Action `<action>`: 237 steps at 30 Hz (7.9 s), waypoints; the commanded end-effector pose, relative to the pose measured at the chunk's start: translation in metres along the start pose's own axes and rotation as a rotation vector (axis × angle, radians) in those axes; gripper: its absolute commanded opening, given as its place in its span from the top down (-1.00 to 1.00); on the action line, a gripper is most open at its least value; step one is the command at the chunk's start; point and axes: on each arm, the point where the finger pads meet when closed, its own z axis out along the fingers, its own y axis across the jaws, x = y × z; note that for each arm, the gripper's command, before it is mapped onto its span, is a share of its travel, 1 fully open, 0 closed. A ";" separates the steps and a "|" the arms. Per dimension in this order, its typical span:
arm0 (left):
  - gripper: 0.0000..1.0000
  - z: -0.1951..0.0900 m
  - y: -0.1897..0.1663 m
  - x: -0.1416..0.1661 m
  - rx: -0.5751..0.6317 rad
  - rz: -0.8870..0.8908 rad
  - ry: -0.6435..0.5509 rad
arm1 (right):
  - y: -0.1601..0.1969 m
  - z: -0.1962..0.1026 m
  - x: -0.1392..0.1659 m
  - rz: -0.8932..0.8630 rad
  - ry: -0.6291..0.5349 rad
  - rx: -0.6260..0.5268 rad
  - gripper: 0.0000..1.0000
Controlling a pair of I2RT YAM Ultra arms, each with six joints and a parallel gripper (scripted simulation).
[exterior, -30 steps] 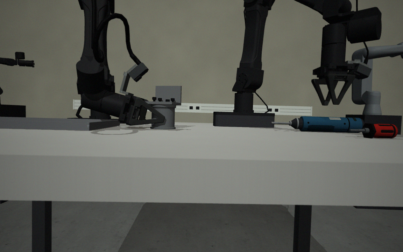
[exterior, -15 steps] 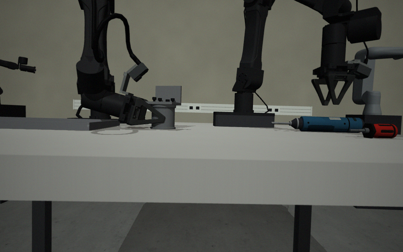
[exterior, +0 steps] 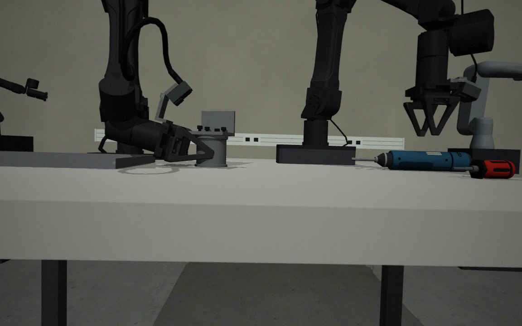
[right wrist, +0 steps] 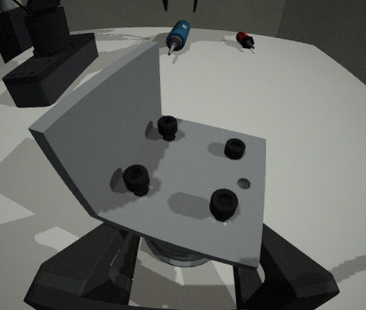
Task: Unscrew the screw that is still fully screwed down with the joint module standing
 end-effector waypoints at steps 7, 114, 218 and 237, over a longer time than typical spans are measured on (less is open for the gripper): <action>-0.30 -0.004 0.001 0.008 0.003 0.007 0.001 | 0.000 0.001 -0.003 -0.011 -0.006 -0.005 -0.23; -0.30 0.055 -0.006 0.000 0.022 0.007 -0.020 | 0.000 0.000 -0.003 -0.011 -0.006 -0.005 -0.17; 0.17 0.057 -0.003 -0.002 0.010 0.006 -0.014 | 0.000 0.000 -0.003 -0.011 -0.006 -0.005 -0.17; 0.17 0.057 -0.003 -0.002 0.010 0.006 -0.014 | 0.000 0.000 -0.003 -0.011 -0.006 -0.005 -0.17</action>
